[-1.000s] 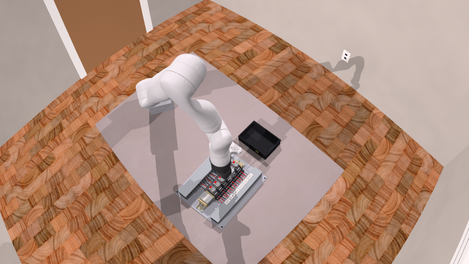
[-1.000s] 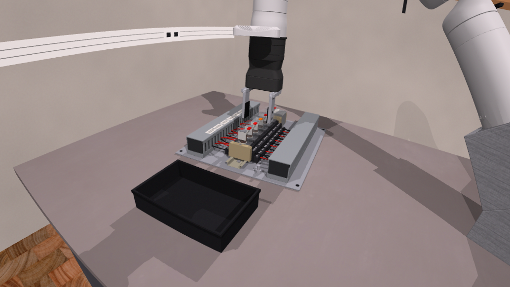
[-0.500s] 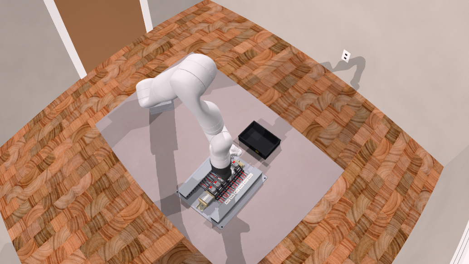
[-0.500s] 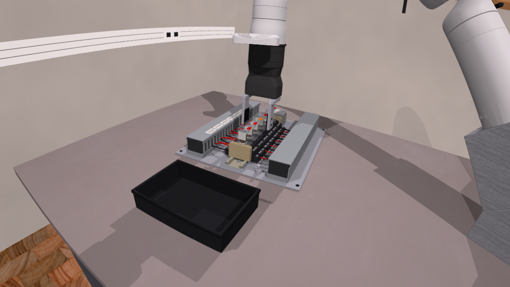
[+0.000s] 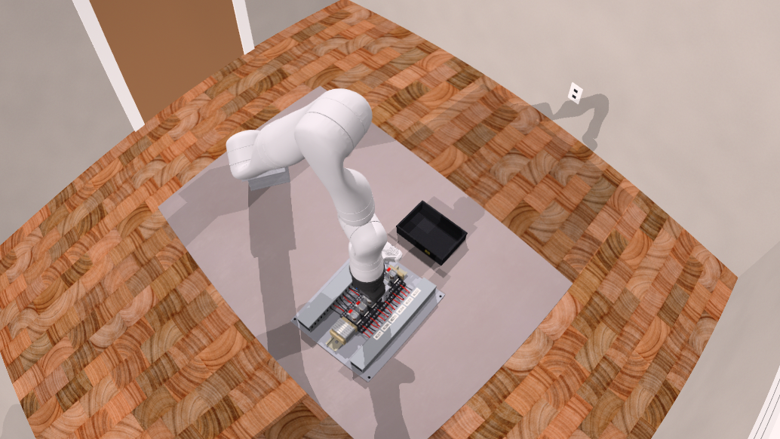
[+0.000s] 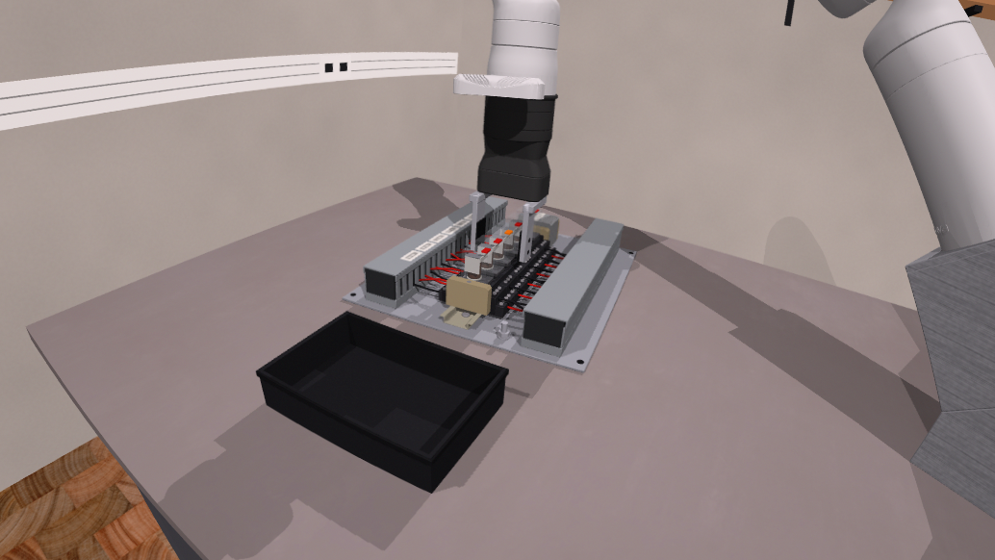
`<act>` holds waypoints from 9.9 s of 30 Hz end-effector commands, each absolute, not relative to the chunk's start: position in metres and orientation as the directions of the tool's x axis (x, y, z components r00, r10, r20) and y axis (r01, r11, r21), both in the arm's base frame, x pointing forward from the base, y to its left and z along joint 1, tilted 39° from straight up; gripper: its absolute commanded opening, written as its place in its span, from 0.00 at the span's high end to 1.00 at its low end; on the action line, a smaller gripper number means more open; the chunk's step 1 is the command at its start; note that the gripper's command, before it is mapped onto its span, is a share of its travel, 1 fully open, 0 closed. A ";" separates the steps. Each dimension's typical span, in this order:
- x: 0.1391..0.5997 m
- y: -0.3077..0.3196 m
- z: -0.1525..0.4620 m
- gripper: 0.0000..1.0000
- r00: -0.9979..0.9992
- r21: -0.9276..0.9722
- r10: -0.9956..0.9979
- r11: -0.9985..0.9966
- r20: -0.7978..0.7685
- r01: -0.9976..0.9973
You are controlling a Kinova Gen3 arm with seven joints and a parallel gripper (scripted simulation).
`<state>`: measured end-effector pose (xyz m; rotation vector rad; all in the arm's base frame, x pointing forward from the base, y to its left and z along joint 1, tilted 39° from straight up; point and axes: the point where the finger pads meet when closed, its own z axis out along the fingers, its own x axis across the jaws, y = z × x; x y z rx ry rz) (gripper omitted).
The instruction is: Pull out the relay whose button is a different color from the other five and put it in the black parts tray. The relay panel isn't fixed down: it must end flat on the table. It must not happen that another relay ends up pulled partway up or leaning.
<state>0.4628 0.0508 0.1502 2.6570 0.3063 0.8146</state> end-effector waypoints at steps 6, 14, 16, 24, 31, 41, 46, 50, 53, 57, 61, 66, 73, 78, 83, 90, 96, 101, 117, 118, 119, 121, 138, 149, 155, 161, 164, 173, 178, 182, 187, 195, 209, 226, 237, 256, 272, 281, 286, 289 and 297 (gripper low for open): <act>0.463 0.051 0.150 0.02 0.811 0.384 0.301 -0.918 0.501 0.104; 0.463 0.051 0.150 0.02 0.811 0.384 0.301 -0.918 0.501 0.104; 0.463 0.051 0.150 0.02 0.811 0.384 0.301 -0.918 0.501 0.104; 0.463 0.051 0.150 0.02 0.811 0.384 0.301 -0.918 0.501 0.104; 0.463 0.051 0.150 0.02 0.811 0.384 0.301 -0.918 0.501 0.104; 0.463 0.051 0.150 1.00 0.811 0.384 0.301 -0.918 0.501 0.104; 0.463 0.051 0.150 1.00 0.811 0.384 0.301 -0.918 0.501 0.104; 0.463 0.051 0.150 1.00 0.811 0.384 0.301 -0.918 0.501 0.104; 0.463 0.051 0.150 1.00 0.811 0.384 0.301 -0.918 0.501 0.104; 0.463 0.051 0.150 1.00 0.811 0.384 0.301 -0.918 0.501 0.104; 0.463 0.051 0.150 1.00 0.811 0.384 0.301 -0.918 0.501 0.104; 0.463 0.051 0.150 1.00 0.811 0.384 0.301 -0.918 0.501 0.104; 0.463 0.051 0.150 1.00 0.811 0.384 0.301 -0.918 0.501 0.104; 0.463 0.051 0.150 1.00 0.811 0.384 0.301 -0.918 0.501 0.104; 0.463 0.051 0.150 1.00 0.811 0.384 0.301 -0.918 0.501 0.104; 0.463 0.051 0.150 1.00 0.811 0.384 0.301 -0.918 0.501 0.104; 0.463 0.051 0.150 1.00 0.811 0.384 0.301 -0.918 0.501 0.104; 0.463 0.051 0.150 1.00 0.811 0.384 0.301 -0.918 0.501 0.104; 0.463 0.051 0.150 1.00 0.811 0.384 0.301 -0.918 0.501 0.104; 0.463 0.051 0.150 1.00 0.811 0.384 0.301 -0.918 0.501 0.104; 0.463 0.051 0.150 1.00 0.811 0.384 0.301 -0.918 0.501 0.104; 0.463 0.051 0.150 1.00 0.811 0.384 0.301 -0.918 0.501 0.104; 0.464 0.051 0.150 1.00 0.827 0.384 0.294 -0.918 0.480 0.104; 0.464 0.051 0.150 1.00 0.827 0.383 0.294 -0.918 0.480 0.104; 0.464 0.051 0.150 1.00 0.827 0.383 0.294 -0.918 0.480 0.104; 0.464 0.051 0.150 1.00 0.826 0.384 0.294 -0.918 0.481 0.104; 0.464 0.051 0.150 1.00 0.823 0.384 0.296 -0.918 0.485 0.103; 0.463 0.051 0.150 1.00 0.809 0.384 0.302 -0.918 0.504 0.104; 0.463 0.051 0.150 1.00 0.808 0.384 0.302 -0.918 0.505 0.104; 0.463 0.051 0.150 1.00 0.805 0.384 0.304 -0.918 0.510 0.103; 0.462 0.051 0.150 1.00 0.796 0.384 0.308 -0.918 0.521 0.103; 0.462 0.051 0.150 1.00 0.794 0.384 0.309 -0.918 0.524 0.103; 0.462 0.051 0.150 1.00 0.779 0.384 0.315 -0.918 0.543 0.104; 0.461 0.050 0.149 1.00 0.762 0.383 0.321 -0.918 0.562 0.104; 0.461 0.050 0.150 1.00 0.779 0.384 0.315 -0.917 0.542 0.103; 0.462 0.051 0.150 1.00 0.798 0.383 0.307 -0.918 0.519 0.104; 0.462 0.051 0.151 1.00 0.812 0.384 0.301 -0.918 0.500 0.104; 0.462 0.051 0.151 1.00 0.815 0.384 0.299 -0.918 0.496 0.104; 0.463 0.051 0.151 1.00 0.822 0.384 0.296 -0.918 0.486 0.104; 0.463 0.051 0.151 1.00 0.827 0.384 0.294 -0.918 0.480 0.104; 0.463 0.051 0.151 1.00 0.829 0.383 0.293 -0.918 0.476 0.104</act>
